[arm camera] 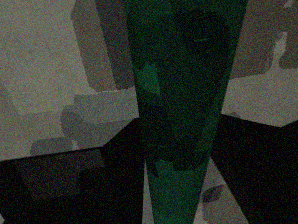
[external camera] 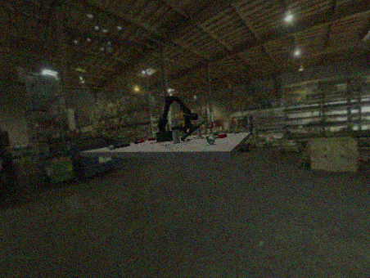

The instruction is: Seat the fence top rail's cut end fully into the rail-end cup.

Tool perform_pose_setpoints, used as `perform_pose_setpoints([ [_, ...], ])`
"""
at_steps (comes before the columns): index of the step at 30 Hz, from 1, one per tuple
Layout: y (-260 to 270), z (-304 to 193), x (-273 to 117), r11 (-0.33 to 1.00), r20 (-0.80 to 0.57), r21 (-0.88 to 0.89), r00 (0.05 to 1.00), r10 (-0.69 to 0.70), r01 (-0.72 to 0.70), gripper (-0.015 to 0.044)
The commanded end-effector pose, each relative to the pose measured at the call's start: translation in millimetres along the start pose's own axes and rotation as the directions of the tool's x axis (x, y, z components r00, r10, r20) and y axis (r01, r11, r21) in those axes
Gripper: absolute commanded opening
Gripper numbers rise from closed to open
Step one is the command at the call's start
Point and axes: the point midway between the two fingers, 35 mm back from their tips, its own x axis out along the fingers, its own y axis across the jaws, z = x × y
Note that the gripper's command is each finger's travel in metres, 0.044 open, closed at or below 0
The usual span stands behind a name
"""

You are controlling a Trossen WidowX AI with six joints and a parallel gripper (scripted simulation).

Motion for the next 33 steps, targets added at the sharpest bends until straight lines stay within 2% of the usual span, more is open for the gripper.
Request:
perform_pose_setpoints([
  [1,-6,-2,-15,1.0,-0.049,-0.01,0.999,-0.017,0.017,0.0],
  [11,-11,-9,-69,0.999,-0.236,-0.037,0.971,-0.024,0.016,0.0],
  [33,-10,-8,-65,0.999,-0.222,-0.04,0.975,-0.014,0.005,0.0],
])
